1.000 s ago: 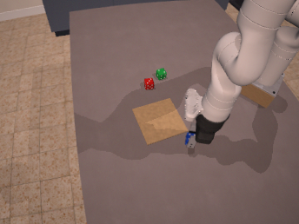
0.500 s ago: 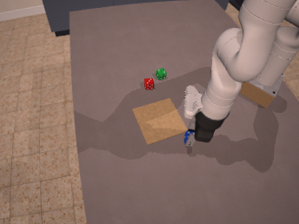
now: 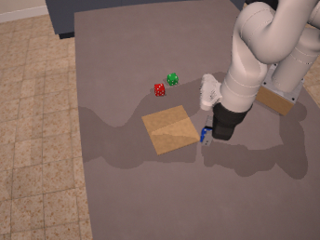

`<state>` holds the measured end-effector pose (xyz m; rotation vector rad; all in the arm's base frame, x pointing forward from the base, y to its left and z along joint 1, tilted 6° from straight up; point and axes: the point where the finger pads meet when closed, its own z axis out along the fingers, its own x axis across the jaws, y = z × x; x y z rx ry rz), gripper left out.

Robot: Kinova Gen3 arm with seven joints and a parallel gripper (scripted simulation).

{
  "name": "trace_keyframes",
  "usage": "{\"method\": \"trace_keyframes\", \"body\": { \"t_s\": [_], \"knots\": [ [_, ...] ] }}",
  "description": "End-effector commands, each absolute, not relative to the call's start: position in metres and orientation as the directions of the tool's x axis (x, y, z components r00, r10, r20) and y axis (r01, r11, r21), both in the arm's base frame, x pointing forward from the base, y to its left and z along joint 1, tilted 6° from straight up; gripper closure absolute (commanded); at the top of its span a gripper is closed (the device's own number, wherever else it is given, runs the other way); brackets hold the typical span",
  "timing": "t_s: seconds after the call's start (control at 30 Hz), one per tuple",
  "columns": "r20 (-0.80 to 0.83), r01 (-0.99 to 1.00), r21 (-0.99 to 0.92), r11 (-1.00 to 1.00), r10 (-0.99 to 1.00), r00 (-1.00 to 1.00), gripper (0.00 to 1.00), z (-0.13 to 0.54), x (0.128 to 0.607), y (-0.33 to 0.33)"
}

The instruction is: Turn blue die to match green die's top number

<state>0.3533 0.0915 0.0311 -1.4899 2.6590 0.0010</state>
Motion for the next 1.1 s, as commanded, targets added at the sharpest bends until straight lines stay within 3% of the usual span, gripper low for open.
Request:
{"method": "trace_keyframes", "body": {
  "t_s": [0.0, 1.07],
  "knots": [
    [-0.096, -0.860, -0.049, 0.508, -0.860, -0.502, 0.43, 0.045, 0.354, 0.101],
    [-0.094, -0.870, -0.051, 0.490, -0.870, -0.484, 0.43, 0.071, 0.353, 0.098]
  ]
}}
